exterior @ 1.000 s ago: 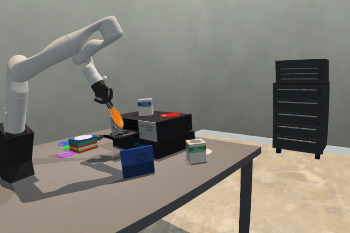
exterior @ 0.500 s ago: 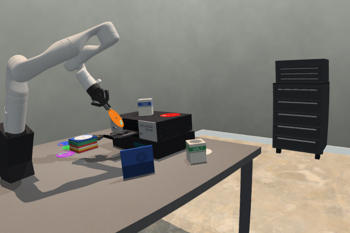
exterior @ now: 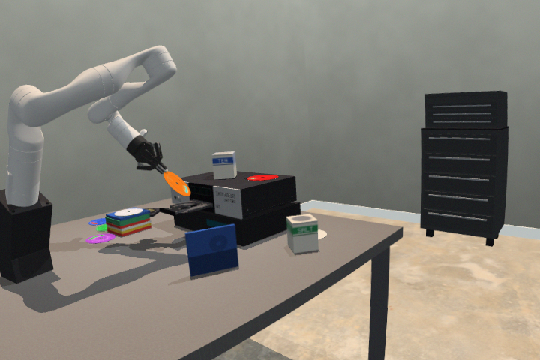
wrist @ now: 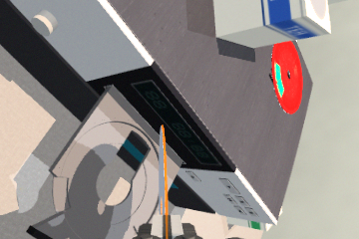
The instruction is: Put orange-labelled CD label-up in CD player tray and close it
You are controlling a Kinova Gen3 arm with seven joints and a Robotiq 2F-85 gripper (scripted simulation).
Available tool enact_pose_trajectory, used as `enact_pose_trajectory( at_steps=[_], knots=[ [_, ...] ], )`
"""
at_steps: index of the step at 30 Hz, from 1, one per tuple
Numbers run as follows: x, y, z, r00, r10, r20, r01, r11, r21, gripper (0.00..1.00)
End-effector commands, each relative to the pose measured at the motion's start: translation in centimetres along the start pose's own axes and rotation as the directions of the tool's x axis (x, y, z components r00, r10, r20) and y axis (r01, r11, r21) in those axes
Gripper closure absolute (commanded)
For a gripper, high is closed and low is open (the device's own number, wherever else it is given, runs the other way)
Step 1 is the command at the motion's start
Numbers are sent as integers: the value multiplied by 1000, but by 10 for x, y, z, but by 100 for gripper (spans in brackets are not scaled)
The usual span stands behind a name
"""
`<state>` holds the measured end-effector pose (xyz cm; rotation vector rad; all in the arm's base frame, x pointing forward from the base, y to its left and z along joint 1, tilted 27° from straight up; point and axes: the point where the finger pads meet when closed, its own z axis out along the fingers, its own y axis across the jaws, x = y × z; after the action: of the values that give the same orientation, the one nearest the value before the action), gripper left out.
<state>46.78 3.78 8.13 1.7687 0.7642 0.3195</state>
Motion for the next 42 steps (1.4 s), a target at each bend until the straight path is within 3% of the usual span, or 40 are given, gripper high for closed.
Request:
enact_pose_trajectory(
  at_steps=[1, 21, 42],
  knots=[
    [3, -18, -5, 1000, -27, -10, 26, 999, -40, 89],
    [2, -44, -2, 1000, -26, -10, 23, 973, -230, 89],
    [2, -54, 1, 1000, -26, -10, 22, 953, -303, 89]
  ],
)
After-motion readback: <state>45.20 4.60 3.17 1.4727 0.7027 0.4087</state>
